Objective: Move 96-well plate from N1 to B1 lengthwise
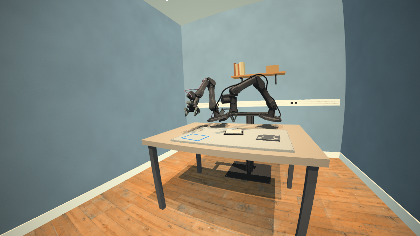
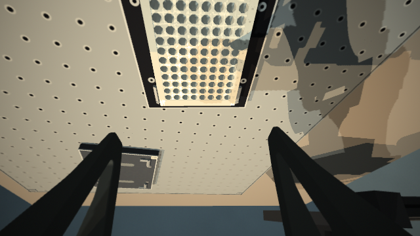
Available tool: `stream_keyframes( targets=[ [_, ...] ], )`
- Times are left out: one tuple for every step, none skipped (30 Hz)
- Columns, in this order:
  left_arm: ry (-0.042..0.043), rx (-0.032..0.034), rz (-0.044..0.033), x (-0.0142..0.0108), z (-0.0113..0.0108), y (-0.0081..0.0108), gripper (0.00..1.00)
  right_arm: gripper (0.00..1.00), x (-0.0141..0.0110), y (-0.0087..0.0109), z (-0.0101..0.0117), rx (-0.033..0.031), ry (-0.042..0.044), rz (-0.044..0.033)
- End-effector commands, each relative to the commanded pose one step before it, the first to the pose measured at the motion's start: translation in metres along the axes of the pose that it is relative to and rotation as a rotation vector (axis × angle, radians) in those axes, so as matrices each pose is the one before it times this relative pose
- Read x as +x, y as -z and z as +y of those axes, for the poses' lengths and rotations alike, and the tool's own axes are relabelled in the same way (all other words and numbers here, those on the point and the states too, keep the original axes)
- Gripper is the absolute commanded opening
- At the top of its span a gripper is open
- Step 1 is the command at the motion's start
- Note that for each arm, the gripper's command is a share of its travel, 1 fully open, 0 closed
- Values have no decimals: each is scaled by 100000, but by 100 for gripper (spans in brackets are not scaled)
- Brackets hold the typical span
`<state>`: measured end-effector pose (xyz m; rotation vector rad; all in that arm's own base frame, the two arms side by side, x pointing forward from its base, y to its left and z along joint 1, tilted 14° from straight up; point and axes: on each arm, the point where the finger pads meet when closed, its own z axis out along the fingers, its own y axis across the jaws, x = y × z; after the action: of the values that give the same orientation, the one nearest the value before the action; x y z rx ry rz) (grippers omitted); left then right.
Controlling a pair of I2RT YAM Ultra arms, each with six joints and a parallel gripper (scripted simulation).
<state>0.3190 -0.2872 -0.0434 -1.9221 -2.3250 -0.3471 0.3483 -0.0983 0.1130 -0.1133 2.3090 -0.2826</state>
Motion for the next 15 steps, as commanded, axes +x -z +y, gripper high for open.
stream_keyframes(
  targets=[
    [5720,-5897,-8001,-620,1550,1855,100,100,-1606,682,-430,734,411,-4123],
    [1828,-1115,-1332,238,295,101,100,100,0,0,0,0,0,0],
    [2267,-1232,-1416,435,349,147,100,100,321,3,112,-425,-270,1301],
    [2770,-1399,-1559,636,421,199,100,100,-454,87,-127,387,-1015,-730],
    [3129,-1507,-1639,794,483,240,100,100,68,-65,300,-169,-253,677],
    [3164,-1479,-1583,850,507,257,100,100,154,-114,349,-225,-551,1064],
    [3150,-1445,-1534,871,530,268,100,100,199,-214,686,-1127,-410,1379],
    [3135,-1391,-1438,892,547,245,100,100,368,-396,995,-1747,-198,2204],
    [3070,-1222,-1073,963,524,159,100,100,158,-276,1229,-2111,567,1515],
    [2934,-1205,-1192,934,569,309,100,100,192,-305,1413,-2365,842,1721],
    [2876,-1210,-1270,877,595,331,100,100,223,-318,1536,-2496,1121,1858],
    [2918,-1230,-1322,854,625,315,100,100,232,-325,1644,-2638,1567,1867],
    [2989,-1269,-1407,832,664,309,100,100,248,-320,1687,-2632,1852,1877],
    [3044,-1290,-1503,806,700,308,100,100,265,-308,1681,-2526,2023,1873],
    [3206,-1360,-1592,780,752,312,100,100,287,-292,1639,-2335,2063,1880]
  ],
)
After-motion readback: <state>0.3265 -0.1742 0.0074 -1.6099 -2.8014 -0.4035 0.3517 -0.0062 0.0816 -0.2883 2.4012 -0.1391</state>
